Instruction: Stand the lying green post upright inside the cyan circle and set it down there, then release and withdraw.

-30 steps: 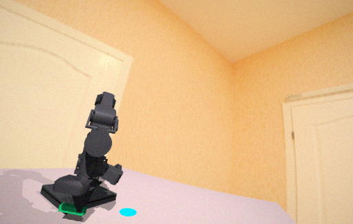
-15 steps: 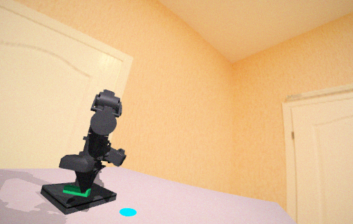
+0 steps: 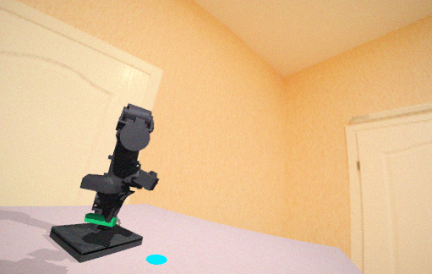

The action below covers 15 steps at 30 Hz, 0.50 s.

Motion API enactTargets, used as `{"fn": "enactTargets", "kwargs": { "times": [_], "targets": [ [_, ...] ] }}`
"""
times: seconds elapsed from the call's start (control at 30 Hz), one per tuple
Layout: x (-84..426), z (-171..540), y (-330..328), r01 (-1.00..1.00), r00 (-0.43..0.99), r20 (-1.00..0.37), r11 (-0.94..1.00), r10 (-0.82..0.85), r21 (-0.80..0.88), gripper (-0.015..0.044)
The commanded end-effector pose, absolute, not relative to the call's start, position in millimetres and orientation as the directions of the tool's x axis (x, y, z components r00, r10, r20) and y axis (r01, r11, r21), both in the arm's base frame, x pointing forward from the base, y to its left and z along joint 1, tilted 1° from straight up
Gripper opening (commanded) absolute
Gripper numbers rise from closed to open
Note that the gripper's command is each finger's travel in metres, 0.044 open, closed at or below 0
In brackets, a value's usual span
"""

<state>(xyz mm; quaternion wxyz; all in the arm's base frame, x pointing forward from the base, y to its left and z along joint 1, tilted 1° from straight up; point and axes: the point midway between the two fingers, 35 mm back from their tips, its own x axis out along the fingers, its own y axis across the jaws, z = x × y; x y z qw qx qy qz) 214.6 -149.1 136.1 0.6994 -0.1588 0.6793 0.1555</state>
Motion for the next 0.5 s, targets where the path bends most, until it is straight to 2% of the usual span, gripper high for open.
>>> {"fn": "enactTargets", "kwargs": {
  "times": [0.0,0.47],
  "targets": [
    [218.6,139.0,-142.9,-0.396,0.030,-1.000,0.918,-0.004,-0.015,0.0023],
    [231.8,142.8,-115.0,-0.243,0.031,-1.000,0.970,-0.002,-0.009,0.0023]
  ]
}}
